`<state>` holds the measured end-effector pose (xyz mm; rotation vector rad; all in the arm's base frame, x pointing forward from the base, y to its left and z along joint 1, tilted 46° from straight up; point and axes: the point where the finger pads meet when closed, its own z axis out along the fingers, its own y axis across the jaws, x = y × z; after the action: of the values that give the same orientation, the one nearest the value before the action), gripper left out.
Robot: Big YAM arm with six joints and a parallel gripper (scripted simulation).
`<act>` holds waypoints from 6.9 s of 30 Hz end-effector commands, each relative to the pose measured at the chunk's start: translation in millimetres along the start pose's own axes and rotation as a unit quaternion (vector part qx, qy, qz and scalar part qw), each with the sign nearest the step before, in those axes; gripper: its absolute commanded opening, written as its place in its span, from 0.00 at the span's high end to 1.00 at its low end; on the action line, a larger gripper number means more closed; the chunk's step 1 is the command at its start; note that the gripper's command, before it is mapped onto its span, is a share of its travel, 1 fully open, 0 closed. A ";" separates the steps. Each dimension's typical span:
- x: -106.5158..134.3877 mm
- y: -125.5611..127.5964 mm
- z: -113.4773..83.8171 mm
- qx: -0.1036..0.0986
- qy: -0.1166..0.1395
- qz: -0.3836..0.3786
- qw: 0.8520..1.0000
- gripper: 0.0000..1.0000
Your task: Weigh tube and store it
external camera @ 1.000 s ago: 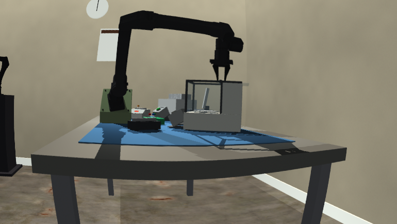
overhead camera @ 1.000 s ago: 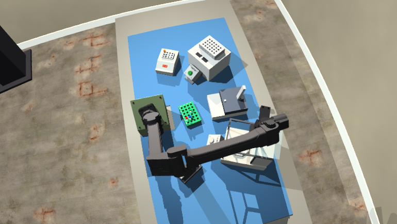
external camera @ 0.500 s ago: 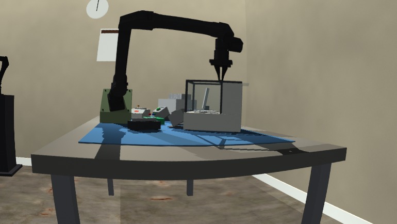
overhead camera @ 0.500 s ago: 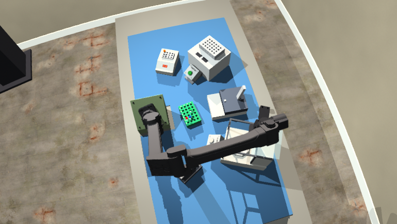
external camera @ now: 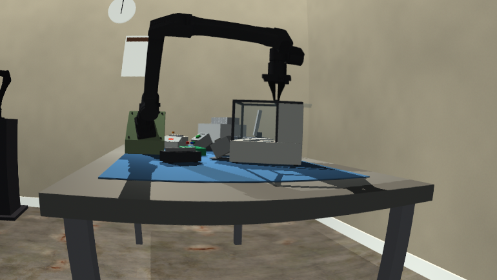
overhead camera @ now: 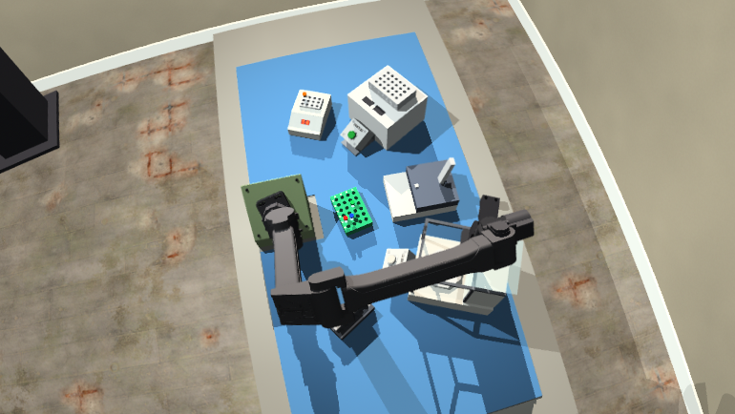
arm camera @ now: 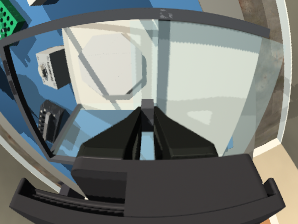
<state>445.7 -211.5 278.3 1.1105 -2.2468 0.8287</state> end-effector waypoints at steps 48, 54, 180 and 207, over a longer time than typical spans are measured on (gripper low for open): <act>0.7 19.7 -9.8 0.014 -0.004 0.008 1.000 0.94; 0.2 25.8 -10.0 0.014 -0.004 0.008 1.000 0.94; 0.0 129.8 -6.7 0.008 -0.003 0.000 1.000 0.94; 0.0 129.8 -6.7 0.008 -0.003 0.000 1.000 0.94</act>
<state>346.8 -153.7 242.2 1.1119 -2.2437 0.8389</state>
